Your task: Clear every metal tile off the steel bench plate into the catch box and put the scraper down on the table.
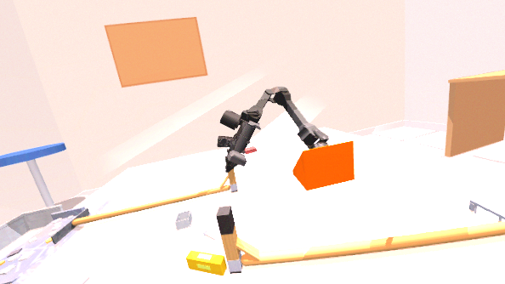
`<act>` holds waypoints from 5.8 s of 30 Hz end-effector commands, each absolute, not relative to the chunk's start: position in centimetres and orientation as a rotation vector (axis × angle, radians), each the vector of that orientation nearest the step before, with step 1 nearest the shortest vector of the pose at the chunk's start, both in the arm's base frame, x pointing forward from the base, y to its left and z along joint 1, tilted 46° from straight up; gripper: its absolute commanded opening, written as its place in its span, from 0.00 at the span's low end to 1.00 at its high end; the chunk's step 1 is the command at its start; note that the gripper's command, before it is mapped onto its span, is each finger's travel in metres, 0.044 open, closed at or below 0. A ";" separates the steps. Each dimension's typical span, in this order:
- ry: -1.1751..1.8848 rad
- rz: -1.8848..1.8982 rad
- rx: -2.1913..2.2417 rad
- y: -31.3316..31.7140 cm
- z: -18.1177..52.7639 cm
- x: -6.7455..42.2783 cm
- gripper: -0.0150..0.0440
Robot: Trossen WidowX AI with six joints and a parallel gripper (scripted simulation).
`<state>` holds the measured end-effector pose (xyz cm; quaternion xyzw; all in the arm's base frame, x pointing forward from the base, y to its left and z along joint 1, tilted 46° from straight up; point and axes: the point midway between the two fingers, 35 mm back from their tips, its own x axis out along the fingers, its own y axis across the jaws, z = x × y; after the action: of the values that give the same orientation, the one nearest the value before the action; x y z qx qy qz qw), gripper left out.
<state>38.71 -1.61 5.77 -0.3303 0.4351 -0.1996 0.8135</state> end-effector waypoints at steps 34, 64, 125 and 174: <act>0.912 -0.425 -0.700 -2.3 6.9 45.1 0.25; 0.908 -0.426 -0.699 -2.5 6.9 49.8 0.25; 0.912 -0.429 -0.699 -2.1 7.0 49.8 0.25; 0.912 -0.423 -0.700 -1.3 7.9 42.3 0.25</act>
<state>42.69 -1.69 7.31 -0.3301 0.4374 -0.1977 0.8128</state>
